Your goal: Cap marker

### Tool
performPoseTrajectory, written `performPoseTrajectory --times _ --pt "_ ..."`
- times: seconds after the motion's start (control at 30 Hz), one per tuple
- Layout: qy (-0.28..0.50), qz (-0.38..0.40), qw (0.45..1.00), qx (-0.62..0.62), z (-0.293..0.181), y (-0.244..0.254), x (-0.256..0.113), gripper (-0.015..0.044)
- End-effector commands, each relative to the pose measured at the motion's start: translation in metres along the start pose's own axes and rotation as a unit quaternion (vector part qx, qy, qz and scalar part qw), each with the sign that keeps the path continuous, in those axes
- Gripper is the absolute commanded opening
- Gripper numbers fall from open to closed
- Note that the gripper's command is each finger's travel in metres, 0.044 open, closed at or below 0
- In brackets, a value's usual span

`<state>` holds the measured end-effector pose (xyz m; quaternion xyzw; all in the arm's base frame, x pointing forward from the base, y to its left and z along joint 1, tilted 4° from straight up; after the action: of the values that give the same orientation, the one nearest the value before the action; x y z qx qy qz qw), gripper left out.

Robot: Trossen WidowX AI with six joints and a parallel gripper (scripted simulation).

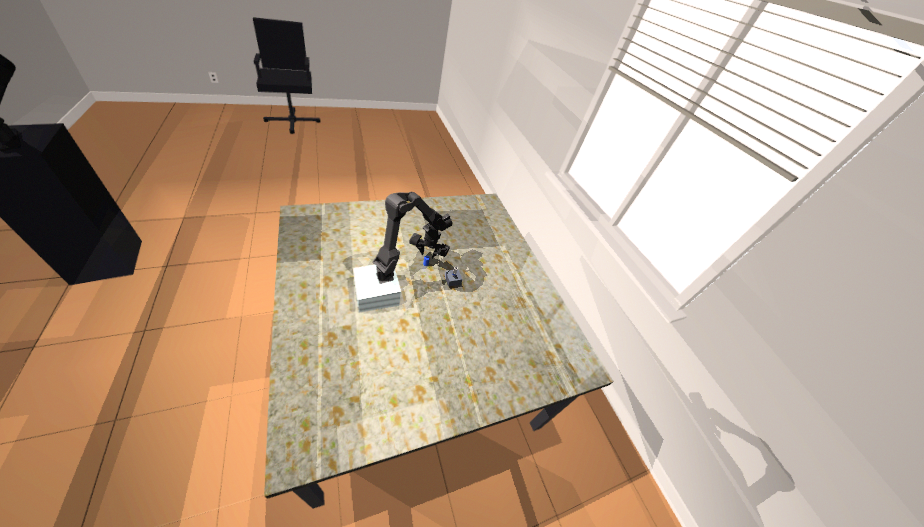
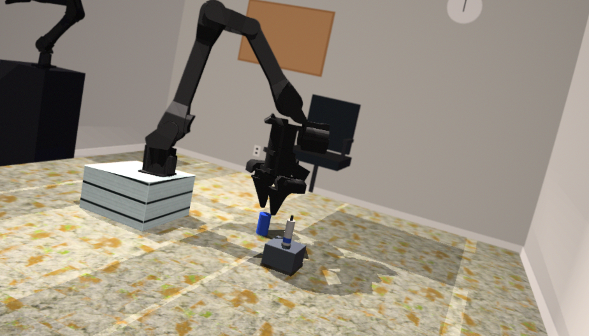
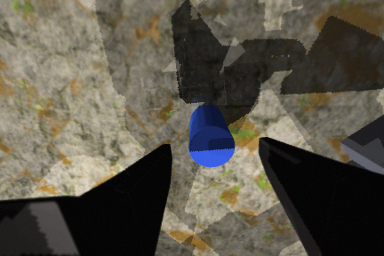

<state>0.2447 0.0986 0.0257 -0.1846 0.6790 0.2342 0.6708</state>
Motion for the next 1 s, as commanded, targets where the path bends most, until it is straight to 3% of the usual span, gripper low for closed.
performPoseTrajectory --times 0.0,0.8,0.97 --pt "0.004 -0.001 1.000 0.003 -0.001 0.000 0.008 0.0241" --pt "0.005 -0.001 1.000 0.003 -0.004 0.000 0.044 0.0241" --pt "0.005 -0.001 1.000 0.003 -0.004 0.000 0.044 0.0129"
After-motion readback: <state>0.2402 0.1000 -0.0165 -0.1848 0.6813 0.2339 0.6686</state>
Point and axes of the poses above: the point midway between the two fingers, 35 mm back from their tips, its own x axis out along the fingers, its own y axis across the jaws, z = x × y, the point moved 4 cm from there along -x, back along the fingers, and after that the axes turned 12 degrees about x, right-handed, at the moved point
